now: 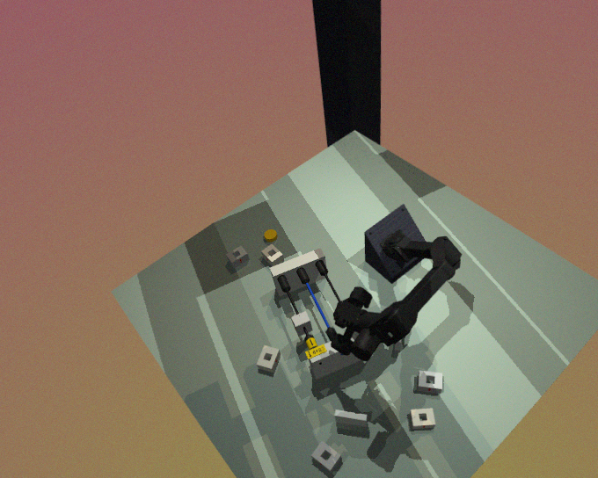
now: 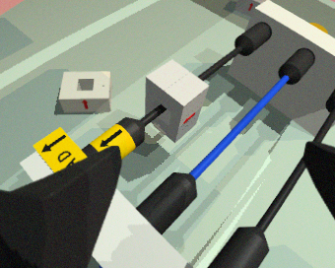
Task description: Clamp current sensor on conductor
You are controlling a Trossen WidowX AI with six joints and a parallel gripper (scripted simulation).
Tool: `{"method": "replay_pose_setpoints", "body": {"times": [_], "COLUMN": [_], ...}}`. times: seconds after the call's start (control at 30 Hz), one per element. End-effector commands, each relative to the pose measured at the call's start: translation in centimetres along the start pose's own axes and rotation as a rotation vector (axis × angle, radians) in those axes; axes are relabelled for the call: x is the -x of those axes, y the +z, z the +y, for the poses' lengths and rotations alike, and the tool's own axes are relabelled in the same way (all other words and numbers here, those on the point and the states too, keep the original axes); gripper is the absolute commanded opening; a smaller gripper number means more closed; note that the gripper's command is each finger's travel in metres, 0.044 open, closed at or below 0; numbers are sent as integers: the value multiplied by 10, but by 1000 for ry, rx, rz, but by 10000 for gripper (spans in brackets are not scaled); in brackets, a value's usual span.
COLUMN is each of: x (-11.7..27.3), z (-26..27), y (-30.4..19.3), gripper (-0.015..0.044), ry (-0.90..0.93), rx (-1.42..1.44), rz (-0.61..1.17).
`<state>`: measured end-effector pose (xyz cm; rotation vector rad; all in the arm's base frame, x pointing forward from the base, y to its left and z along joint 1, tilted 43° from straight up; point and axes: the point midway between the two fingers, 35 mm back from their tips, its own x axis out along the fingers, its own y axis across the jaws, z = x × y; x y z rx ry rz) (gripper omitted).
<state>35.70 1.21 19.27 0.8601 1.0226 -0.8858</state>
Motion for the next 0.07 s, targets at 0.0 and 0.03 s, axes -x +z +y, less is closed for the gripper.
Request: {"method": "replay_pose_setpoints", "body": {"times": [0.0, 0.03], "x": [-16, -2], "z": [-1, 0], "y": [4, 1], "gripper": [440, 440], "ry": [-4, 2], "rx": [200, 46], "rz": [80, 16]}}
